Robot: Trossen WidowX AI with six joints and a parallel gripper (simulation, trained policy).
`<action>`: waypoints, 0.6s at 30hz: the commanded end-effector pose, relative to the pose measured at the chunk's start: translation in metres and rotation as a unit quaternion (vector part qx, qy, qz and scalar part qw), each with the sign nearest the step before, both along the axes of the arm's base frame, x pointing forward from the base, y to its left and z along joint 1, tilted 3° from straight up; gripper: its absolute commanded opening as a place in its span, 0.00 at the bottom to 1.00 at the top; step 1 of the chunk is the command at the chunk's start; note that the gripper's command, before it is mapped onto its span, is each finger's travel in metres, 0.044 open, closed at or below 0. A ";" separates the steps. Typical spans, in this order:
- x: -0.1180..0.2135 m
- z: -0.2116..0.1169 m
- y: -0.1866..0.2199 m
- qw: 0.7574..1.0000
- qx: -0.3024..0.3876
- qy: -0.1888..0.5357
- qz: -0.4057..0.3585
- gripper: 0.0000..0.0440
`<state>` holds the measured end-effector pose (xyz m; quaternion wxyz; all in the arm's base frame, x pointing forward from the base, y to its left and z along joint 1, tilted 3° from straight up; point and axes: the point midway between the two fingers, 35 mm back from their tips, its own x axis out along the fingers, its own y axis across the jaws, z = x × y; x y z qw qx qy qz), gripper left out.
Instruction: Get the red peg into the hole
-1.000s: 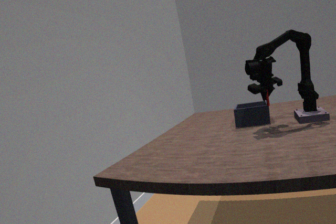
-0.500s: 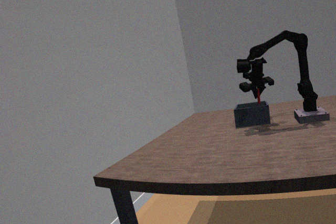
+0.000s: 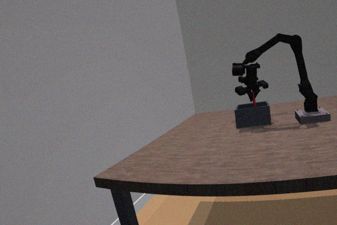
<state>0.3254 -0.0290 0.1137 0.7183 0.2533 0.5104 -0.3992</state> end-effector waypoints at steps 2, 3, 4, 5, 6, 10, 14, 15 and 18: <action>0.009 -0.007 -0.009 1.000 0.008 0.004 0.013 0.00; 0.011 -0.010 -0.011 1.000 0.010 0.006 0.016 0.00; 0.013 -0.012 -0.013 1.000 0.012 0.007 0.019 0.00; 0.015 -0.015 -0.015 1.000 0.014 0.008 0.023 0.00; 0.016 -0.019 -0.017 0.999 0.016 0.010 0.027 0.00; 0.020 -0.031 -0.021 0.999 0.025 0.021 0.043 0.03; 0.022 -0.044 -0.023 0.997 0.037 0.035 0.054 0.23; 0.023 -0.047 -0.024 0.997 0.041 0.038 0.053 0.29; 0.030 -0.048 -0.028 0.996 0.047 0.040 0.062 0.34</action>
